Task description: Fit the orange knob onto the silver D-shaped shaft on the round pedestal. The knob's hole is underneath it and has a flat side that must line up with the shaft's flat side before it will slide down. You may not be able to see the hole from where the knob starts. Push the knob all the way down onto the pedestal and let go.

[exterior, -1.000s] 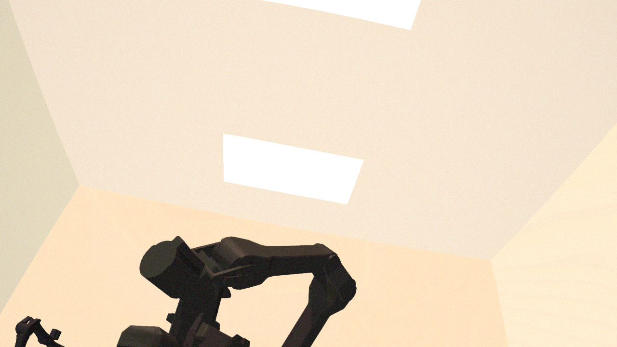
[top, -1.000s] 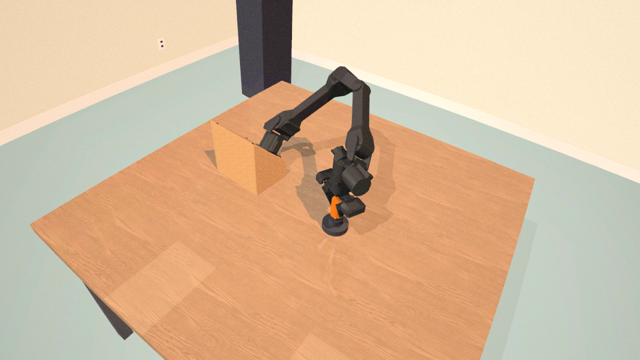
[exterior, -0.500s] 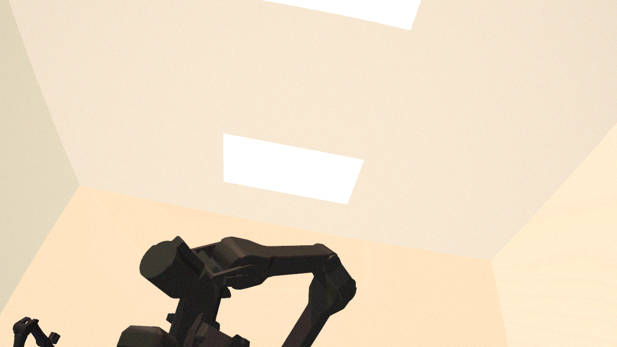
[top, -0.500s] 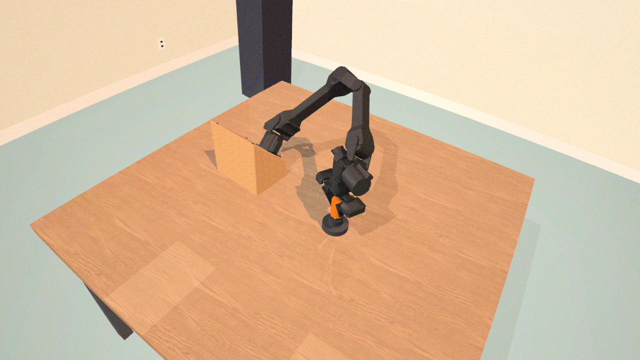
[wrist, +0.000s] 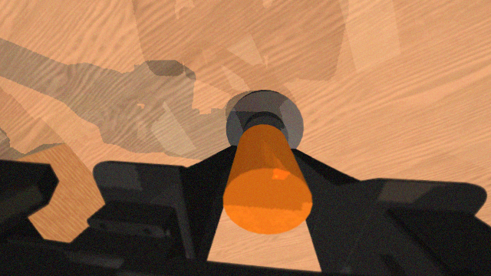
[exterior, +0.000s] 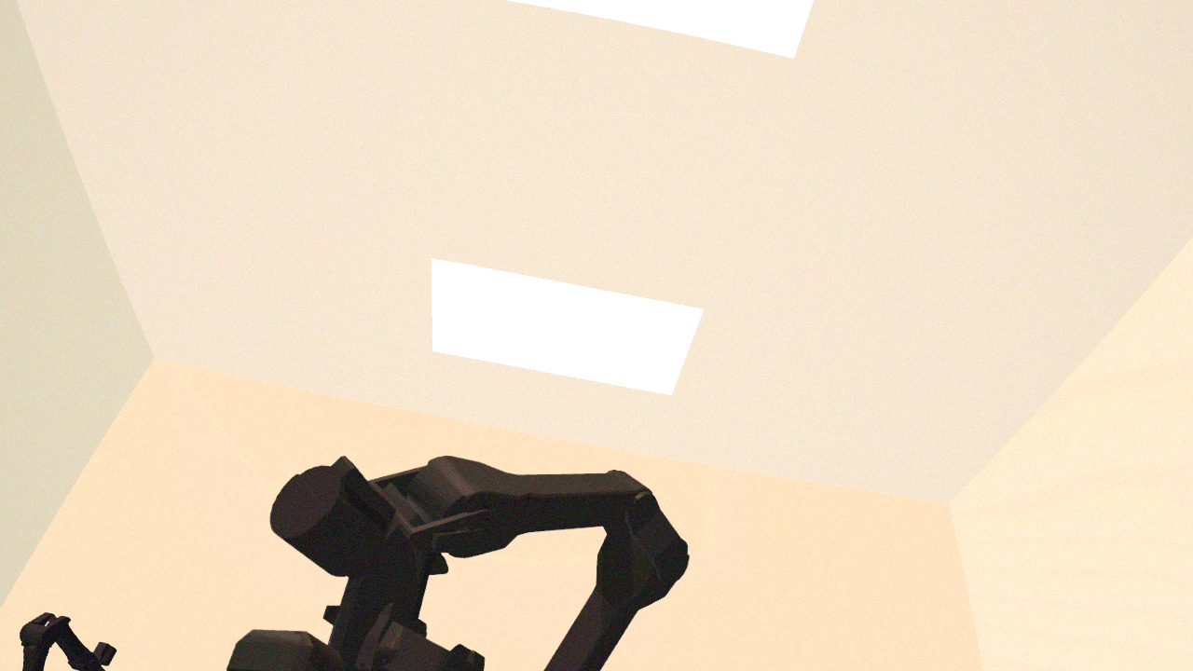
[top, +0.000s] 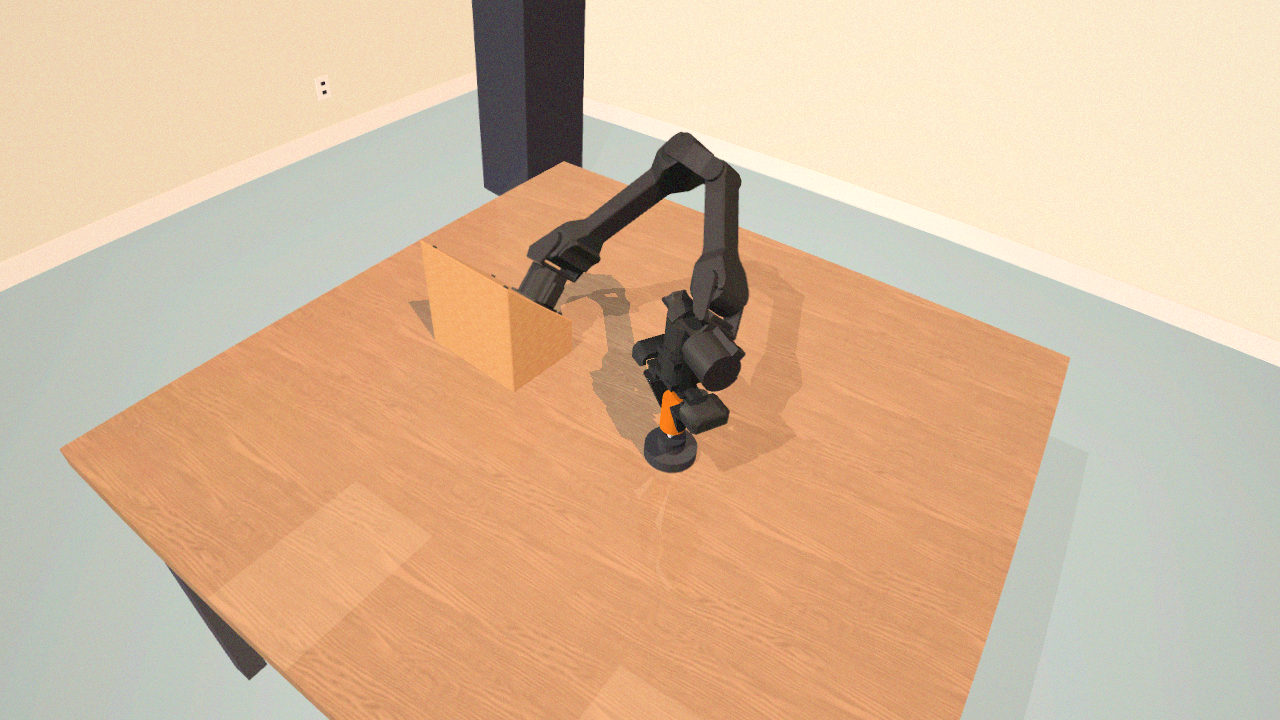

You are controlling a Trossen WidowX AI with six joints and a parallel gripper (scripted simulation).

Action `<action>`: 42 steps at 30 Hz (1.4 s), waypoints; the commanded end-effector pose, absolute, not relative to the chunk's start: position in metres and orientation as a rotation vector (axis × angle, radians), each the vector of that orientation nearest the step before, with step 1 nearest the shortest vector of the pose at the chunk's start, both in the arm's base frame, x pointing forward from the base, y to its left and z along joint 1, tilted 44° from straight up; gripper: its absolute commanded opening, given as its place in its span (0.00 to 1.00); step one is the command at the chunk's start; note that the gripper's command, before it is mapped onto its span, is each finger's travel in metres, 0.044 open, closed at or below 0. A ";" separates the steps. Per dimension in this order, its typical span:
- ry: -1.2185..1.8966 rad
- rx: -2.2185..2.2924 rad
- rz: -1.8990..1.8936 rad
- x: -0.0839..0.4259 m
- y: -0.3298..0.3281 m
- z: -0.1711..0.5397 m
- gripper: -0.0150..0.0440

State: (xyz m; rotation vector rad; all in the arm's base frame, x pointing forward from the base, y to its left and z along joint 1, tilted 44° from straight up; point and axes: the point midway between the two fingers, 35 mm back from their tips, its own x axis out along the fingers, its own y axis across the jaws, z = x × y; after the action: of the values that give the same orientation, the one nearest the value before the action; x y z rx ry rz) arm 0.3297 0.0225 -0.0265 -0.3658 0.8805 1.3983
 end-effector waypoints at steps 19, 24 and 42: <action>0.923 -0.320 1.360 0.333 0.024 -0.029 0.25; 0.922 -0.322 1.361 0.333 0.026 -0.031 0.25; 0.918 -0.331 1.370 0.331 0.035 -0.039 0.30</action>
State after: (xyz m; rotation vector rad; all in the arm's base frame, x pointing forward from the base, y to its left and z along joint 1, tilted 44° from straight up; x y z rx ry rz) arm 0.3310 0.0359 -0.0396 -0.3324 0.9178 1.3714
